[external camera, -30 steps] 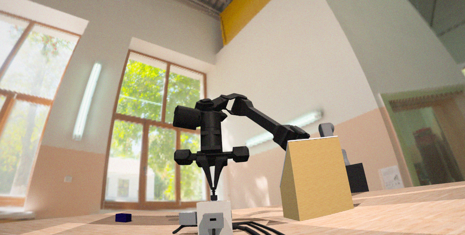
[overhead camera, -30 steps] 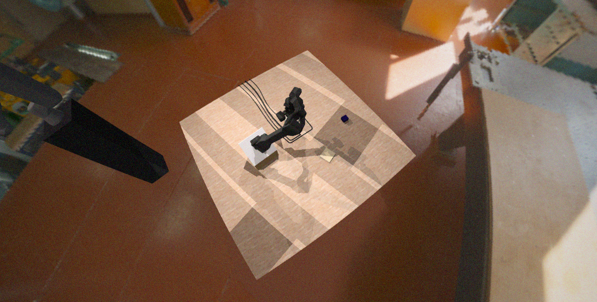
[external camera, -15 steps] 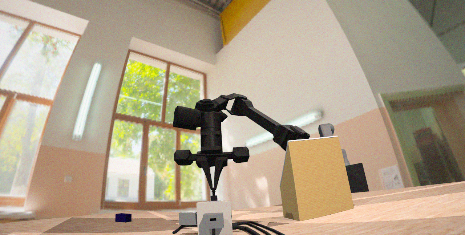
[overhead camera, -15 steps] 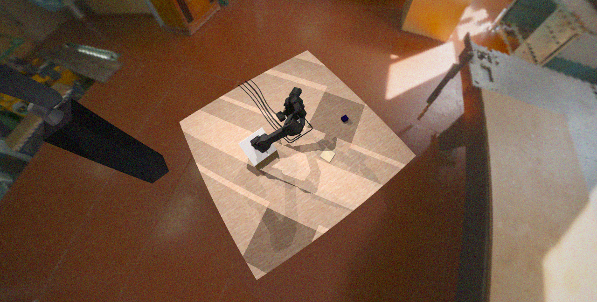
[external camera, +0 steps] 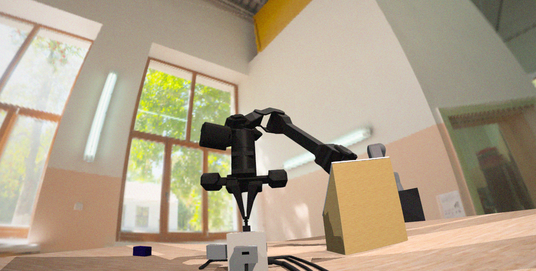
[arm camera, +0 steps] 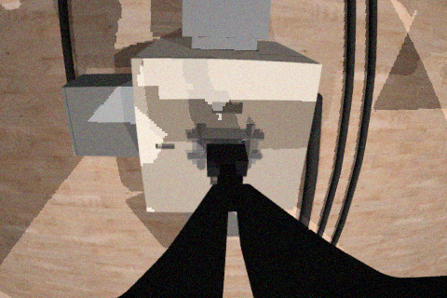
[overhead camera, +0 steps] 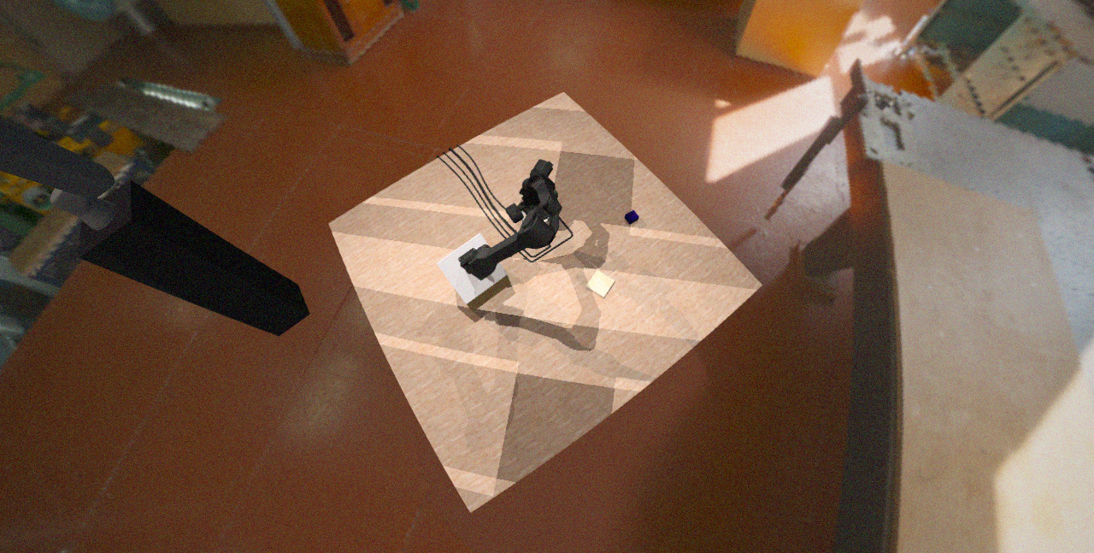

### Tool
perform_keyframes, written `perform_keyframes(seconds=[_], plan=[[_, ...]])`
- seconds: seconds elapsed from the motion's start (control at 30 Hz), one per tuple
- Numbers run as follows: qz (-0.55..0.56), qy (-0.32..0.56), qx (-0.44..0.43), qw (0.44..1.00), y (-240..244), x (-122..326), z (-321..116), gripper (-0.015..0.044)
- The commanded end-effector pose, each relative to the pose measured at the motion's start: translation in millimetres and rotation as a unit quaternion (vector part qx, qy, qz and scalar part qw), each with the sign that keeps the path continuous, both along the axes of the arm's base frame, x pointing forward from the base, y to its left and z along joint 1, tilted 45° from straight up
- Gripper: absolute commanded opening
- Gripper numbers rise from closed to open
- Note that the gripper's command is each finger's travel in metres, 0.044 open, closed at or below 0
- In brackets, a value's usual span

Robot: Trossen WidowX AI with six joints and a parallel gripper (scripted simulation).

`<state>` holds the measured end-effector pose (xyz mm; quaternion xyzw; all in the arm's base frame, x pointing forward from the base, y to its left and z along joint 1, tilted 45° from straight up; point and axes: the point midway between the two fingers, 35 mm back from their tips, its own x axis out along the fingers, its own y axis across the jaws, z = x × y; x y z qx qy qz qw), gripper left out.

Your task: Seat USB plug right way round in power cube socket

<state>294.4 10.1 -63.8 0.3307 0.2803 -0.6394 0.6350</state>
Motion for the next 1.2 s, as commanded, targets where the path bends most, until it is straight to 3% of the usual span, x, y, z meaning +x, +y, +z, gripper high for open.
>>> perform_keyframes(seconds=[0.0,1.03,1.17], plan=[[-0.001,0.000,-0.002,1.000,-2.8,0.5,-0.8,0.0000],[-0.001,0.000,-0.002,1.000,-2.9,0.5,-0.8,0.0000],[0.001,0.000,0.000,1.000,0.1,0.3,-0.6,0.0095]])
